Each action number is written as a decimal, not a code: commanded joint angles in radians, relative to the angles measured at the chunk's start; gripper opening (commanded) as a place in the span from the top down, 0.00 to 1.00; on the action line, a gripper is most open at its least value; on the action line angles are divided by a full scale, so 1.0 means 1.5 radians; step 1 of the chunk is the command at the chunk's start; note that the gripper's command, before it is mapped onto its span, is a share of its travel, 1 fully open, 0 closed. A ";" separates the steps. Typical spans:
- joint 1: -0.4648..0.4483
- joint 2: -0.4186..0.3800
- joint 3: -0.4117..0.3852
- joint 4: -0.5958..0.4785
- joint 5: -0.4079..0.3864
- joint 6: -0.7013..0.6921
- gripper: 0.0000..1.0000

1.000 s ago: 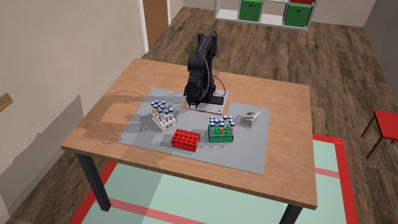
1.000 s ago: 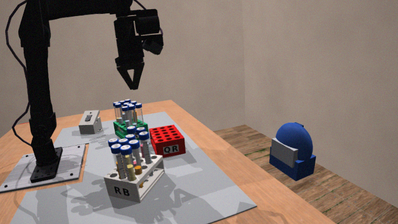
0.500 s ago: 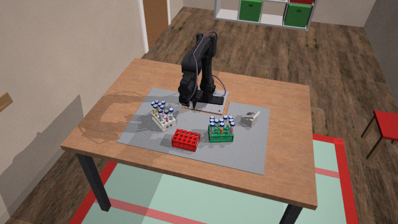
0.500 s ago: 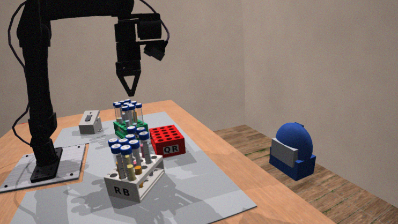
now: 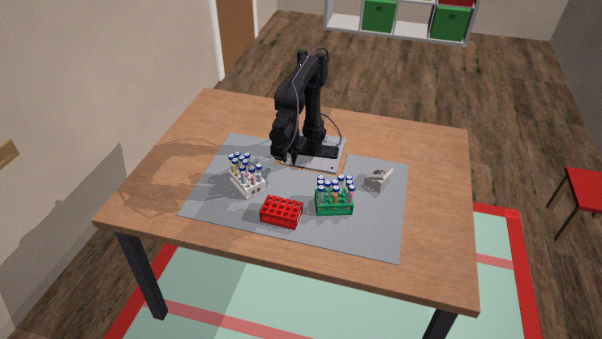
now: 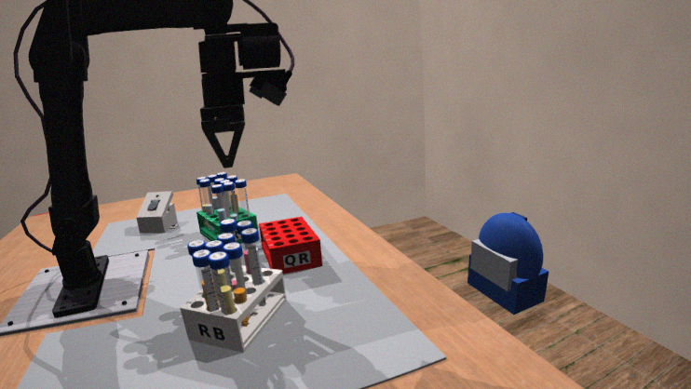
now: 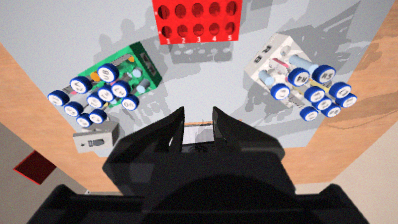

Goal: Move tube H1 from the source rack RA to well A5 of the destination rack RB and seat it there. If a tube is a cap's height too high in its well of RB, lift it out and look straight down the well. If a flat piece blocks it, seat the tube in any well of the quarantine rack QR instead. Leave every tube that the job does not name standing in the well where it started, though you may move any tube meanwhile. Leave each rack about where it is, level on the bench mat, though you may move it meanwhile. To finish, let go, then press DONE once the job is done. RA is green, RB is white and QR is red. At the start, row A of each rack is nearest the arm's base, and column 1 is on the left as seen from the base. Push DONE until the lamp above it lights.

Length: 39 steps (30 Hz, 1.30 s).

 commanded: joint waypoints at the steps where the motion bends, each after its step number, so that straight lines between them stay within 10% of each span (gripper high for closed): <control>1: 0.006 -0.014 0.019 0.013 -0.004 0.004 0.70; 24: 0.006 -0.014 0.019 0.013 -0.004 0.004 0.70; 39: 0.009 -0.020 -0.008 0.036 0.001 -0.286 0.70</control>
